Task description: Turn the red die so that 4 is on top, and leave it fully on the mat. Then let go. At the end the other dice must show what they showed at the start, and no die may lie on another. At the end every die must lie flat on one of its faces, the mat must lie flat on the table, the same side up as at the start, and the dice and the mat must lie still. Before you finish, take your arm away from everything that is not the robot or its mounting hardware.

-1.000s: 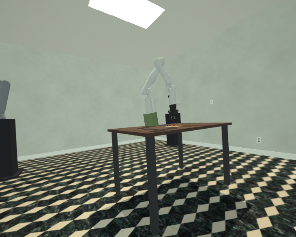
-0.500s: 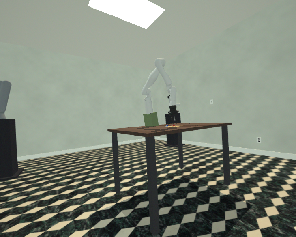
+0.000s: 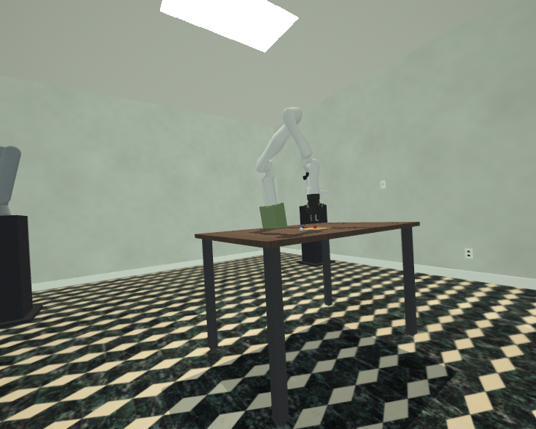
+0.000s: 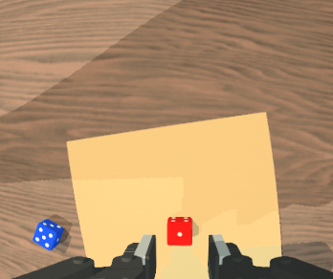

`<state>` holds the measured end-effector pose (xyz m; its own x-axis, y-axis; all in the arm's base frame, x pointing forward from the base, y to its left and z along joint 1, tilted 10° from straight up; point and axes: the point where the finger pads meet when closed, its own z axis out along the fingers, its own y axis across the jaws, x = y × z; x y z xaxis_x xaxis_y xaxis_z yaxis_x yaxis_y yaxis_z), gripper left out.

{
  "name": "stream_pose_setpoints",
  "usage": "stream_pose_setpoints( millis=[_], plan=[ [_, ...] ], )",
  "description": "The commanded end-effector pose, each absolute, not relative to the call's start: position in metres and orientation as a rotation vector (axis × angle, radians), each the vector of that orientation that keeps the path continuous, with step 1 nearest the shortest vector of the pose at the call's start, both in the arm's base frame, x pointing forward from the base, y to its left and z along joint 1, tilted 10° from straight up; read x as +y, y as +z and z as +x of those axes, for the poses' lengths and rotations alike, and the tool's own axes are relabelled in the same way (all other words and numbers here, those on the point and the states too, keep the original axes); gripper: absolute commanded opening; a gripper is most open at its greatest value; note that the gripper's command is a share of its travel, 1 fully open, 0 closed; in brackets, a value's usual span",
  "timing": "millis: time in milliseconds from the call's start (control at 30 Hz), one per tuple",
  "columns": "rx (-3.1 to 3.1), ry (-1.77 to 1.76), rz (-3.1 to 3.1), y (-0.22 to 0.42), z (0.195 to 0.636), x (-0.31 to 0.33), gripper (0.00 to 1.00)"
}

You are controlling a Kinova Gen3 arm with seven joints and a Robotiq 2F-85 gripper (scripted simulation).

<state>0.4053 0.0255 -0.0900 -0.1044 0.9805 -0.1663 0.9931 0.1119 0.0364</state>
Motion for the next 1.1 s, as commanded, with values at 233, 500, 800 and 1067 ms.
stream_pose_setpoints(
  millis=[233,500,800,1067],
  plan=[
    [2.232,-0.133,1.994,-0.103,0.404,0.025,0.31],
    [2.232,-0.133,1.994,-0.109,0.405,0.024,0.31],
    [2.232,-0.133,1.994,-0.111,0.405,0.023,0.31],
    [2.232,-0.133,1.994,-0.111,0.405,0.023,0.31]
  ],
)
